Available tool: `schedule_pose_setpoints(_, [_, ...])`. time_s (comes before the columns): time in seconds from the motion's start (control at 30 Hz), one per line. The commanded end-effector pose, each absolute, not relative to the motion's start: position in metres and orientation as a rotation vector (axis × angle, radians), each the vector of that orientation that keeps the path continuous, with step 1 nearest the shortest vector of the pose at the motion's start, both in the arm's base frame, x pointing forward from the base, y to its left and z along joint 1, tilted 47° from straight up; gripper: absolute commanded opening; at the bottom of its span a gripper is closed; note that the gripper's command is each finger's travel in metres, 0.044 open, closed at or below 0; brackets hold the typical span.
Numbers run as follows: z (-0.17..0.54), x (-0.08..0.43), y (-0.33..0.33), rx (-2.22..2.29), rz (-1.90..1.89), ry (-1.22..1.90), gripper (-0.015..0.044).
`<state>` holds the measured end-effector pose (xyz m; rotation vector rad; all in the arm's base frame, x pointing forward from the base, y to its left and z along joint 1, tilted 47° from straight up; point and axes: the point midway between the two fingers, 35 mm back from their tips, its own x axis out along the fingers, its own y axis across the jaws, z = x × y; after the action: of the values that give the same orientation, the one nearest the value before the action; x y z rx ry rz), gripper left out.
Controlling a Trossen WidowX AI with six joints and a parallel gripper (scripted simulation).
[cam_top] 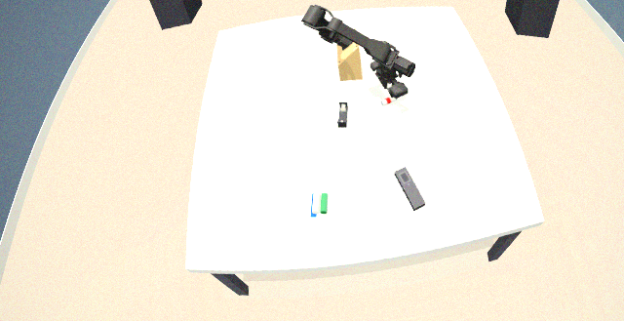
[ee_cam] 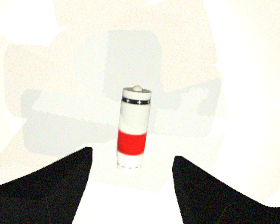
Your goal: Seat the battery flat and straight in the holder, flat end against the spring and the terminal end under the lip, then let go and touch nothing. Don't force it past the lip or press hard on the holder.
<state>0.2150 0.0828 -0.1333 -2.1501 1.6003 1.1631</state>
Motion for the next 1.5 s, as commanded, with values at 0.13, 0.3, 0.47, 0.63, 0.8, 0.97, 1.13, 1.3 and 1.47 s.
schedule_pose_setpoints(0.13, [-0.14,0.216,0.075,-2.16,1.172,1.597,0.0233])
schedule_pose_setpoints(0.3, [-0.146,0.217,0.07,-2.16,1.172,1.597,0.0233])
schedule_pose_setpoints(0.47, [-0.152,0.218,0.064,-2.161,1.172,1.598,0.0233])
schedule_pose_setpoints(0.63, [-0.158,0.219,0.057,-2.161,1.172,1.598,0.0233])
schedule_pose_setpoints(0.8, [-0.163,0.219,0.051,-2.162,1.171,1.599,0.0233])
schedule_pose_setpoints(0.97, [-0.167,0.219,0.046,-2.162,1.17,1.601,0.0233])
schedule_pose_setpoints(1.13, [-0.168,0.219,0.046,-2.162,1.17,1.601,0.0128])
schedule_pose_setpoints(1.3, [-0.168,0.219,0.046,-2.162,1.17,1.601,0.0076])
schedule_pose_setpoints(1.47, [-0.168,0.22,0.047,-2.155,1.164,1.594,0.0072])
